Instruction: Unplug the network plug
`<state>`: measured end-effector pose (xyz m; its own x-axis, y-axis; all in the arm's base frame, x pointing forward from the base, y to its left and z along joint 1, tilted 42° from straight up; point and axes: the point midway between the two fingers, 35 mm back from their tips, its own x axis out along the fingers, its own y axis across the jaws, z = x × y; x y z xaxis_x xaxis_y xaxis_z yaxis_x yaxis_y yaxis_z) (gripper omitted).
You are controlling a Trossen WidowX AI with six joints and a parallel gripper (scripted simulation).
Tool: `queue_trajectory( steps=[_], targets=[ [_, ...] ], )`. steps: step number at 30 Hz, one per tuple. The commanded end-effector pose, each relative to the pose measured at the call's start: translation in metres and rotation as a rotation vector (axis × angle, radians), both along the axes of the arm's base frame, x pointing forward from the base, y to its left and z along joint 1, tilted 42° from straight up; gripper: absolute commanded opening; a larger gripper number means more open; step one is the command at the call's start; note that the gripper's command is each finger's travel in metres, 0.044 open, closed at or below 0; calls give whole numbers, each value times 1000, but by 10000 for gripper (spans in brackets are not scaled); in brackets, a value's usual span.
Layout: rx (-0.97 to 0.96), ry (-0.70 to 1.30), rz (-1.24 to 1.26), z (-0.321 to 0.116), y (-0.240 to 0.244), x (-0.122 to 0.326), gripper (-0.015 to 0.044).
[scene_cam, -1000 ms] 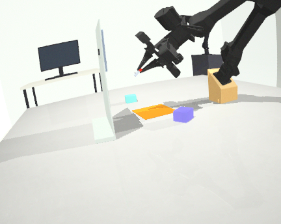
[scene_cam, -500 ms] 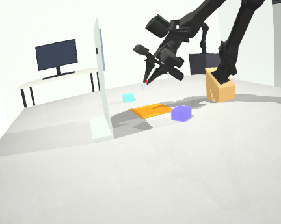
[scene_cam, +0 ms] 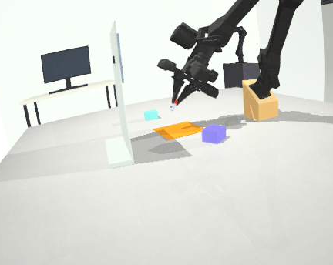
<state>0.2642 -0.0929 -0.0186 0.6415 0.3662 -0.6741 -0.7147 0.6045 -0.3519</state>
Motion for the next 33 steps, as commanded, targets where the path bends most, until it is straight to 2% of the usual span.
queue_trajectory(
  steps=[1,33],
  targets=[
    [10,8,-2,-6,4,0,0],
    [11,8,-4,-35,30,4,0]
  ],
)
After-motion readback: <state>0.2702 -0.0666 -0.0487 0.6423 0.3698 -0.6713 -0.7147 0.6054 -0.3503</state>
